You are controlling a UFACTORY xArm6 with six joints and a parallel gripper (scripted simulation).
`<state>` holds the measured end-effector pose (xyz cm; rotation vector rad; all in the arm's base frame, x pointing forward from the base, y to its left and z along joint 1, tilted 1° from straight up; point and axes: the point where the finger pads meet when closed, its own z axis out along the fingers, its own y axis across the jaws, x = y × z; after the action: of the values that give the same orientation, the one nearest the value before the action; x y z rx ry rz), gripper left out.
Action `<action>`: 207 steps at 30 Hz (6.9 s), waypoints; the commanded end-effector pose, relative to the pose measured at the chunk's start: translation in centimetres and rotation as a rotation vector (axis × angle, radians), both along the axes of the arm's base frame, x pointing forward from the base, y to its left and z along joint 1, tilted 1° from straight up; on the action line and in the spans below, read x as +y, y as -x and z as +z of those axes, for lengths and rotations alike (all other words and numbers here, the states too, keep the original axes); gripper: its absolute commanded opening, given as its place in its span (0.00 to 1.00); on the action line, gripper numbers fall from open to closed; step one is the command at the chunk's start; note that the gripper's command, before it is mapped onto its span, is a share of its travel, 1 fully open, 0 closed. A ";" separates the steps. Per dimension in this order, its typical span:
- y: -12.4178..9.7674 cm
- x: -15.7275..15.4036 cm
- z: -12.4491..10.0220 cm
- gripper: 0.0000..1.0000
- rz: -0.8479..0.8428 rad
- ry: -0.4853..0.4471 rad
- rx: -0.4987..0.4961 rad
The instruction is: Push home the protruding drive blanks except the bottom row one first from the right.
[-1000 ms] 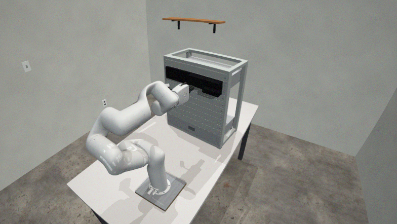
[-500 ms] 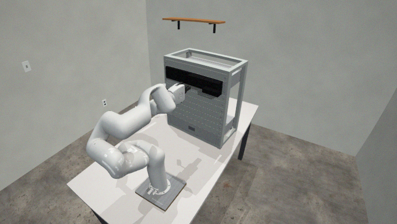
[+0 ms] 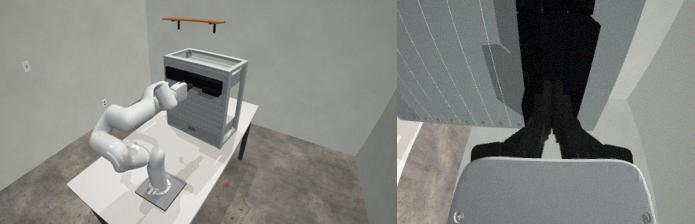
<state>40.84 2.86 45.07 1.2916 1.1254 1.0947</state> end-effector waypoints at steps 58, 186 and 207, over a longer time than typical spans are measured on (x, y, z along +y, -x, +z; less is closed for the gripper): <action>-4.9 -0.7 0.1 0.00 0.004 -0.001 -0.007; 1.7 0.2 0.3 0.00 0.004 -0.001 -0.007; 2.7 0.3 3.1 0.00 0.004 -0.001 -0.007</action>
<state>38.12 3.17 47.85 1.2763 1.1227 1.1122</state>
